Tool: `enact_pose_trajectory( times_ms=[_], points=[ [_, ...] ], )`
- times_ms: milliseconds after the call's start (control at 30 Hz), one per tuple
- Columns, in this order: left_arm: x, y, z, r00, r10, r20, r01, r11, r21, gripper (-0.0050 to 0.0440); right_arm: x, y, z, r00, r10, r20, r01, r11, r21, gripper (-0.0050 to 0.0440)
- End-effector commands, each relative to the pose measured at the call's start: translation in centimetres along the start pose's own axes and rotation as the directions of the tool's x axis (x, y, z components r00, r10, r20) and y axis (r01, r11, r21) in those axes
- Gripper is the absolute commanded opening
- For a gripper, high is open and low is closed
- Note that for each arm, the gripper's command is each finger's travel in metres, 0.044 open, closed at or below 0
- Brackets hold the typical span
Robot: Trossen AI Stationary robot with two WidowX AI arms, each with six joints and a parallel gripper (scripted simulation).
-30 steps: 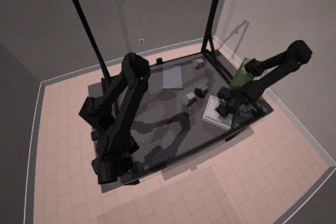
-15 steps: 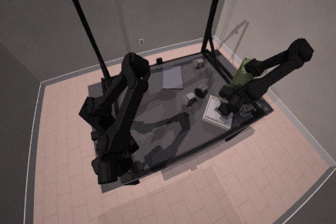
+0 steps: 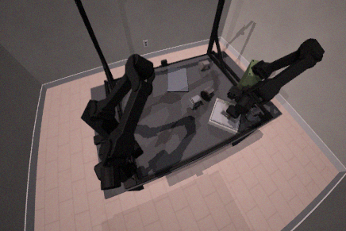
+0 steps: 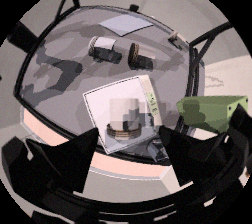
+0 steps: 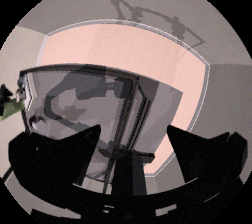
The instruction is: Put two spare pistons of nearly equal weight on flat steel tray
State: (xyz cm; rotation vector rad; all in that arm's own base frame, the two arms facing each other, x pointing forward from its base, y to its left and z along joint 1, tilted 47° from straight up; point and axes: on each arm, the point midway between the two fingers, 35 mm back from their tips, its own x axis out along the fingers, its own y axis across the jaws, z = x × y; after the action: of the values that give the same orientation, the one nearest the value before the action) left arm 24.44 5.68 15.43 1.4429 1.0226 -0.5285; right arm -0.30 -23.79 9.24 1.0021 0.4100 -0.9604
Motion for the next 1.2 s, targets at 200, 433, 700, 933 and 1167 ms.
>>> enact_pose_trajectory(
  times_ms=[200,433,700,933,1167],
  points=[
    [-1.1,0.29,0.1,0.999,0.045,-0.009,-0.046,0.985,-0.164,0.0378,0.01,0.06,-0.01,1.0,0.004,0.0,-0.004,1.0,0.0,0.044],
    [-1.1,0.29,0.1,0.998,0.065,-0.019,-0.068,0.954,-0.291,0.0378,0.01,0.06,-0.01,1.0,0.004,0.0,-0.004,1.0,0.0,0.044],
    [-1.1,0.29,0.1,0.995,0.094,-0.04,-0.102,0.869,-0.484,0.0378,0.01,0.06,-0.01,1.0,0.004,0.0,-0.004,1.0,0.0,0.044],
    [-1.1,0.29,0.1,0.991,0.115,-0.064,-0.129,0.763,-0.634,0.0378,0.01,0.06,-0.01,1.0,0.004,0.0,-0.004,1.0,0.0,0.044],
    [-1.1,0.29,0.1,0.989,0.127,-0.082,-0.146,0.67,-0.728,0.0378,0.01,0.06,-0.01,1.0,0.004,0.0,-0.004,1.0,0.0,0.044]
  ],
)
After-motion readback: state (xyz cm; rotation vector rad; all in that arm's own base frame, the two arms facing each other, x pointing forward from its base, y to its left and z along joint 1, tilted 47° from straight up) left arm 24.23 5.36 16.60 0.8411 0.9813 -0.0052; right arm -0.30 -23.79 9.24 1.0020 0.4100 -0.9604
